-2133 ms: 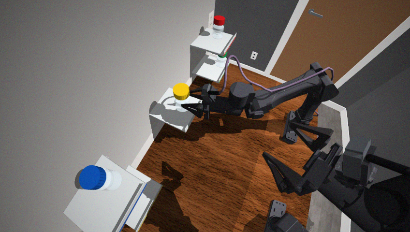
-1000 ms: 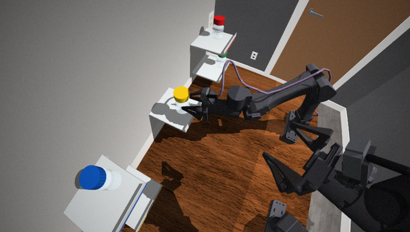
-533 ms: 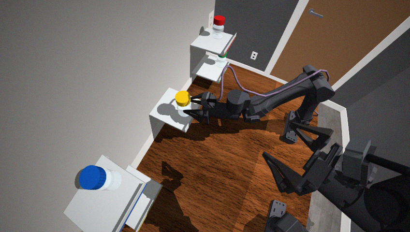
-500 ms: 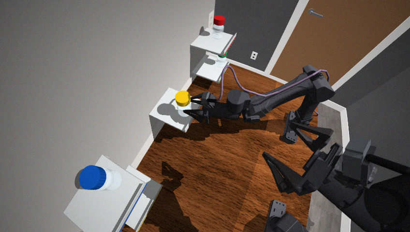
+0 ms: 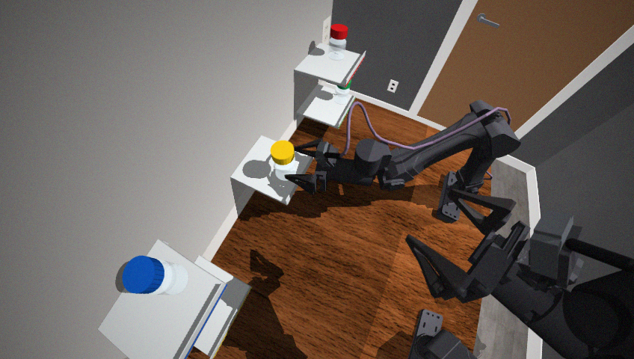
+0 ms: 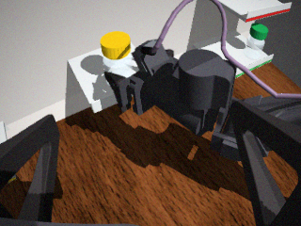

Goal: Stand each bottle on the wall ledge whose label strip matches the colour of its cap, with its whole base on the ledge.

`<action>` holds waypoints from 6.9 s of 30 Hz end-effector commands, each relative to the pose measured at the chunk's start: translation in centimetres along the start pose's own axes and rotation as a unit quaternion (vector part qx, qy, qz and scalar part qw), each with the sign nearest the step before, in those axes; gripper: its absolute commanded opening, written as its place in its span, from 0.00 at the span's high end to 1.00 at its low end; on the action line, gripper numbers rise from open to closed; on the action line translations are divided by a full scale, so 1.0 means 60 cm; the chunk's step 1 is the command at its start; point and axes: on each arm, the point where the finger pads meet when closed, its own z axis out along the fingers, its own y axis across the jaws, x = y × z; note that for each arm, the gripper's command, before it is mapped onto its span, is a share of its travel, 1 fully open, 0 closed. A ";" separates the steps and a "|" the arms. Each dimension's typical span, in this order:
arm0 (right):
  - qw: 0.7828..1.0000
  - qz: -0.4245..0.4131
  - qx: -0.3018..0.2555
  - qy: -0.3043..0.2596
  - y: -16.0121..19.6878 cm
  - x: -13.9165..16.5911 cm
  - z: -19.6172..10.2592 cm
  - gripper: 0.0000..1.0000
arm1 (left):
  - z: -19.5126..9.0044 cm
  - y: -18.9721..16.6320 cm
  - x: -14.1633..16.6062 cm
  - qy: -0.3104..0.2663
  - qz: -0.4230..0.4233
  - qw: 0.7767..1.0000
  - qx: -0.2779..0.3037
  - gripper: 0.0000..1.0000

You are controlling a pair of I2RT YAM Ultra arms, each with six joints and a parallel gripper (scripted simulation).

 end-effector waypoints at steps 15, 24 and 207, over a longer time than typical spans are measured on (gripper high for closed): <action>1.000 0.010 0.001 -0.016 0.008 -0.025 -0.153 0.12 | -0.013 0.006 -0.005 -0.004 -0.002 1.000 -0.003 0.00; 1.000 -0.003 0.002 -0.005 0.005 -0.017 -0.170 0.12 | -0.013 0.005 -0.003 -0.003 -0.002 1.000 0.000 0.00; 0.917 -0.036 -0.366 0.154 -0.282 -0.253 -0.417 0.12 | 0.555 0.086 0.145 -0.132 0.000 0.982 -0.135 0.48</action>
